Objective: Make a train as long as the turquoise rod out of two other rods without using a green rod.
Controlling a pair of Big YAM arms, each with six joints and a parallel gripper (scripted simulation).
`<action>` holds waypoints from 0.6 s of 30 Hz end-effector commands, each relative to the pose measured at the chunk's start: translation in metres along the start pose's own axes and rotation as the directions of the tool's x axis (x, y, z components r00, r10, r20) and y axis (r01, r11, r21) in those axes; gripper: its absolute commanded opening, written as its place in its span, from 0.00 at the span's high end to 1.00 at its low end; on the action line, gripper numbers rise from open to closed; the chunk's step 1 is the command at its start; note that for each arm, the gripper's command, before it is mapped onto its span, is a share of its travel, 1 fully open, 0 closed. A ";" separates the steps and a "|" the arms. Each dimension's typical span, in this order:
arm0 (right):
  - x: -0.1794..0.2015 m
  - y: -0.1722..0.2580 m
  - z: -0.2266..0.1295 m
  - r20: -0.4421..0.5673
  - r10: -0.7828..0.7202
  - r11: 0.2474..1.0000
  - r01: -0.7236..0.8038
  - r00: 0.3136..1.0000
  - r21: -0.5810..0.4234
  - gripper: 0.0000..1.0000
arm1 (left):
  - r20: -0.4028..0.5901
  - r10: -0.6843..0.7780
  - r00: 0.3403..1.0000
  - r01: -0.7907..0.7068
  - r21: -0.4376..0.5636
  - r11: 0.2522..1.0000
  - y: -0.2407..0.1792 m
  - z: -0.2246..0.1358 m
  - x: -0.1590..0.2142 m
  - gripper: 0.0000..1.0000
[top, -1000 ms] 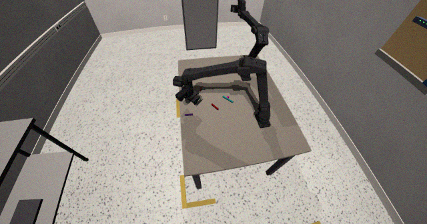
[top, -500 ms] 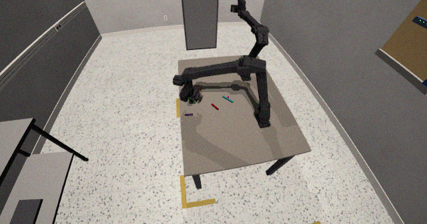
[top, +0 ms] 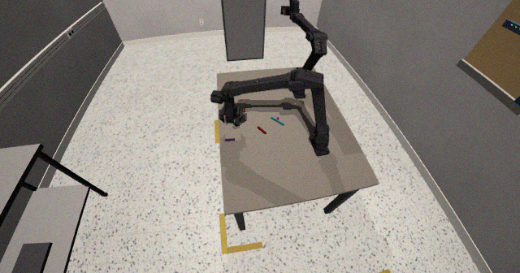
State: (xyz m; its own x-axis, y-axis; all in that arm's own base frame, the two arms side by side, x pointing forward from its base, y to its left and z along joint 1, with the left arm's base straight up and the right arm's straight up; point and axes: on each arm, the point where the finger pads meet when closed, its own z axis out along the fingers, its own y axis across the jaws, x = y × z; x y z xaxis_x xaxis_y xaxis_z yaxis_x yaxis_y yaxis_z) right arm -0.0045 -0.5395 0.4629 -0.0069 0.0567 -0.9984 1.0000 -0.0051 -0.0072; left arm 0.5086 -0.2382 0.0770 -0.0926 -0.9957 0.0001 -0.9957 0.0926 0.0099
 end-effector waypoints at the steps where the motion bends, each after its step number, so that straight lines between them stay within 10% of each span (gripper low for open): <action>1: -0.038 0.003 0.003 0.057 0.007 1.000 -0.007 0.998 -0.004 0.00 | -0.020 -0.064 0.998 0.065 0.061 0.996 -0.022 -0.027 0.014 0.00; 18: -0.038 0.003 0.003 0.057 0.007 1.000 -0.007 0.998 -0.004 0.00 | -0.024 -0.071 0.997 0.072 0.066 0.995 -0.024 -0.027 0.012 0.00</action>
State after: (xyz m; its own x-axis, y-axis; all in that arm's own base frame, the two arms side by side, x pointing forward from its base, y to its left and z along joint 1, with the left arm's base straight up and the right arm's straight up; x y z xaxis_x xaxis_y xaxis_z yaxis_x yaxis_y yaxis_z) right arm -0.0045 -0.5395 0.4629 -0.0069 0.0567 -0.9984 1.0000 -0.0051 -0.0072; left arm 0.5090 -0.2393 0.0780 -0.0242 -0.9997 -0.0011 -0.9997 0.0242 0.0080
